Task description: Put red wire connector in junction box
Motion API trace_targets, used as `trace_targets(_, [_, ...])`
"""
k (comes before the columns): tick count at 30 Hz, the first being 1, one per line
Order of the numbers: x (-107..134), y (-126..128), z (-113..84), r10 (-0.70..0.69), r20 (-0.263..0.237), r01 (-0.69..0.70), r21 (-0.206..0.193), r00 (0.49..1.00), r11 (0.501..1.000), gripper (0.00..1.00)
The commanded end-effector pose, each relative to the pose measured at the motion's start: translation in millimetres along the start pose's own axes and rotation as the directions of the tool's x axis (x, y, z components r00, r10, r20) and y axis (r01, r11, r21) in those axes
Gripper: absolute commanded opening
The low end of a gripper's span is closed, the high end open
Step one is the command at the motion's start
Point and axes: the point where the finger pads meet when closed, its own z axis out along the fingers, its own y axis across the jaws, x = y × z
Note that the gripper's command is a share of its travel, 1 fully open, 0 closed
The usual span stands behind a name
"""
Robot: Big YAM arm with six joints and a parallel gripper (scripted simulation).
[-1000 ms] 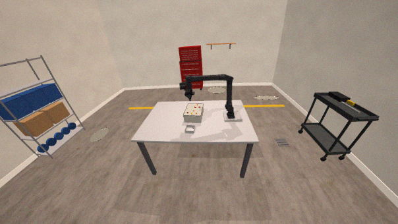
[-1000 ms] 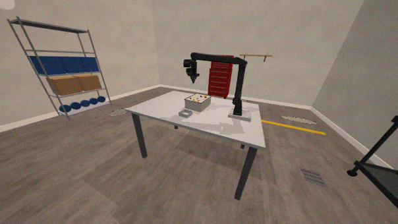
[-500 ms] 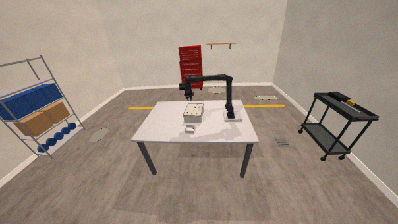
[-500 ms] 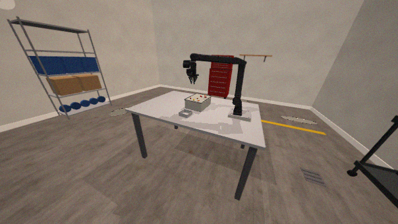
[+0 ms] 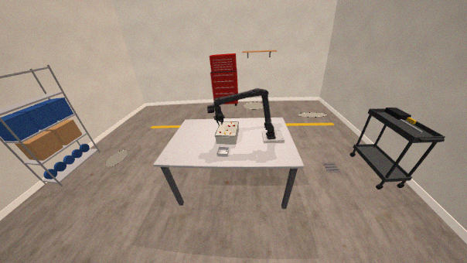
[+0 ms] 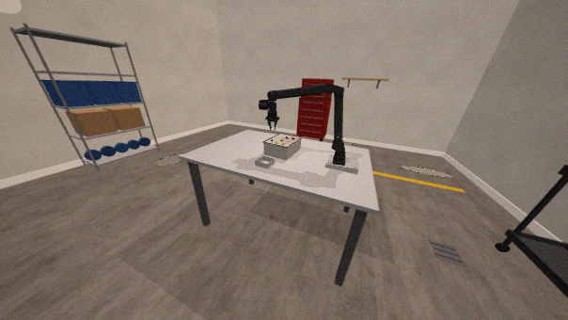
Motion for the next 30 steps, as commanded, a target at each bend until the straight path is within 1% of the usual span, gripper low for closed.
trace_targets(1, [13,-9,18.8,-0.166,-0.003,0.166,0.02,0.986,0.986,0.29])
trace_targets(4, [23,-11,35.4,-0.248,-0.004,0.248,0.019,0.969,0.969,0.29])
trace_targets(6, [26,-12,40.7,-0.273,-0.005,0.273,0.019,0.962,0.962,0.29])
trace_targets(9, [24,-13,41.2,-0.275,-0.005,0.275,0.019,0.961,0.961,0.29])
trace_targets(14, [20,-16,26.3,-0.28,-0.02,0.281,0.045,0.96,0.959,0.29])
trace_targets(18, [18,-16,26.6,-0.282,-0.023,0.282,0.049,0.959,0.958,0.29])
trace_targets(19, [18,-16,32.8,-0.282,-0.022,0.283,0.047,0.959,0.958,0.29])
trace_targets(22, [17,-16,62.2,-0.282,-0.016,0.283,0.035,0.959,0.959,0.29])
trace_targets(23, [17,-16,69.3,-0.281,-0.014,0.281,0.032,0.96,0.959,0.29])
trace_targets(25, [18,-16,75.0,-0.279,-0.012,0.279,0.028,0.96,0.96,0.29])
trace_targets(30, [20,-17,76.4,-0.276,-0.012,0.276,0.027,0.961,0.961,0.29])
